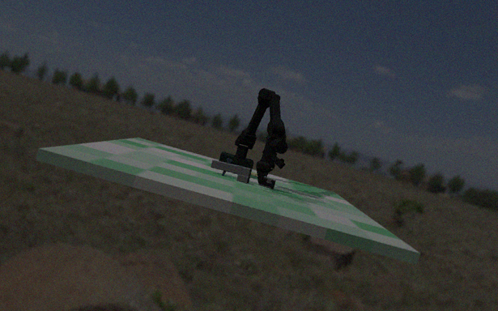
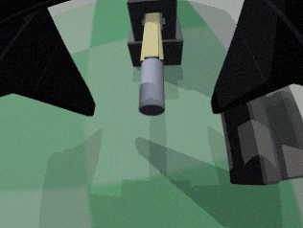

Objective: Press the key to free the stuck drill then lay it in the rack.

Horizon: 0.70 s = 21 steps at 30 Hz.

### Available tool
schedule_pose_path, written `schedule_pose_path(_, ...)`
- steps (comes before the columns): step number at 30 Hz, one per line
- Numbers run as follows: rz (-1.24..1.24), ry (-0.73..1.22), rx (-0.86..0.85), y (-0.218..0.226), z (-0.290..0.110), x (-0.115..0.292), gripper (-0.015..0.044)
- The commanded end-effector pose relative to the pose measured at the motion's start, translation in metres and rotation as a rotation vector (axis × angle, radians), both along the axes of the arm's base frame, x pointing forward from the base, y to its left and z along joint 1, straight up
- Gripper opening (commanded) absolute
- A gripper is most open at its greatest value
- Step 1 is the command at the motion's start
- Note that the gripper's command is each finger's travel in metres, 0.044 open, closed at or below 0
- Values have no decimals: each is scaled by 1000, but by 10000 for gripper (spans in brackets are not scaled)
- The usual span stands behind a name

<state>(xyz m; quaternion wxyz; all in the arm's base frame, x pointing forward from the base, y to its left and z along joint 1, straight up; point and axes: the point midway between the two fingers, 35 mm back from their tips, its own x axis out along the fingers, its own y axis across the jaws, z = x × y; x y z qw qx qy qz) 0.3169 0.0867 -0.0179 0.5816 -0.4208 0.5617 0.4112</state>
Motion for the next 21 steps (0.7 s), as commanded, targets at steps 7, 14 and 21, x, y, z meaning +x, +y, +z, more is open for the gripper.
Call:
schedule_pose_path(7, 3, 2, 1, -5, -2, -2, 440)
schedule_pose_path(14, 3, 2, 0, -8, -4, -3, 440)
schedule_pose_path(21, 3, 2, 0, -10, -5, -5, 440)
